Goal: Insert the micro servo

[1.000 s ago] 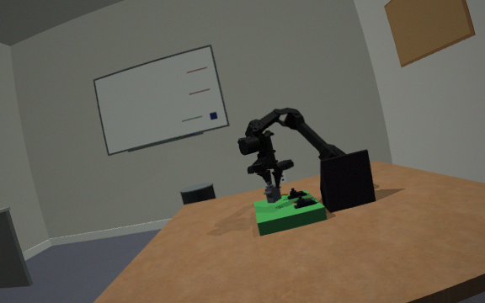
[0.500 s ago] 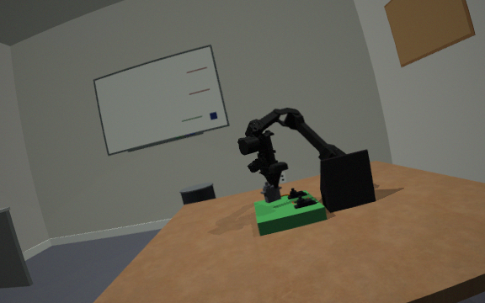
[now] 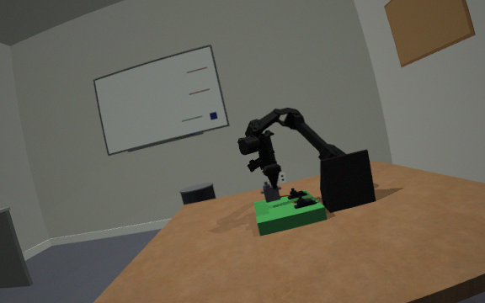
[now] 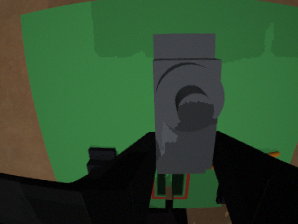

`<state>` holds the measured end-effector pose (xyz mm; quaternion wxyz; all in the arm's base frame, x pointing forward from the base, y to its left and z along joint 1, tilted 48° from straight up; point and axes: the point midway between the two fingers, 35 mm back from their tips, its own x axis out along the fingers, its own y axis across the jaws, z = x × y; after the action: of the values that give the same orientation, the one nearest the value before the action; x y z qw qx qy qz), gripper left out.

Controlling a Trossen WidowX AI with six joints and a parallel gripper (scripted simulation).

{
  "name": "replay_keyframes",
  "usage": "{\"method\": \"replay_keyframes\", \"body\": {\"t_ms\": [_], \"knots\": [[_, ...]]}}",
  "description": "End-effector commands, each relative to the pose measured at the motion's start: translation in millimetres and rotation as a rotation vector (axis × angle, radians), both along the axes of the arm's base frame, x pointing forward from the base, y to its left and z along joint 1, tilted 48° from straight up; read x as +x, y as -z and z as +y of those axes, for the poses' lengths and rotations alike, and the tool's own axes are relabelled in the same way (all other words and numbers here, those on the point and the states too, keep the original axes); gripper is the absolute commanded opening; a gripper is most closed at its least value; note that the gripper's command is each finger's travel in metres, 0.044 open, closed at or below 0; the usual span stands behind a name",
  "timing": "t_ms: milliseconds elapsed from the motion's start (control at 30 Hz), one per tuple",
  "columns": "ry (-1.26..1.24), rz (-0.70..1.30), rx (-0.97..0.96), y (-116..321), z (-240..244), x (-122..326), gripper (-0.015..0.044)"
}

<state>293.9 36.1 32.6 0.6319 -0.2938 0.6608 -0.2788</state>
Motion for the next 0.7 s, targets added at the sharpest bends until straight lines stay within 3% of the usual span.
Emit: {"method": "replay_keyframes", "body": {"t_ms": [0, 667], "knots": [[0.005, -0.011, 0.006, 0.2, 2.4, -3.5, 0.0000], [0.005, -0.007, 0.006, -2.0, 3.4, -89.5, 0.0000]]}}
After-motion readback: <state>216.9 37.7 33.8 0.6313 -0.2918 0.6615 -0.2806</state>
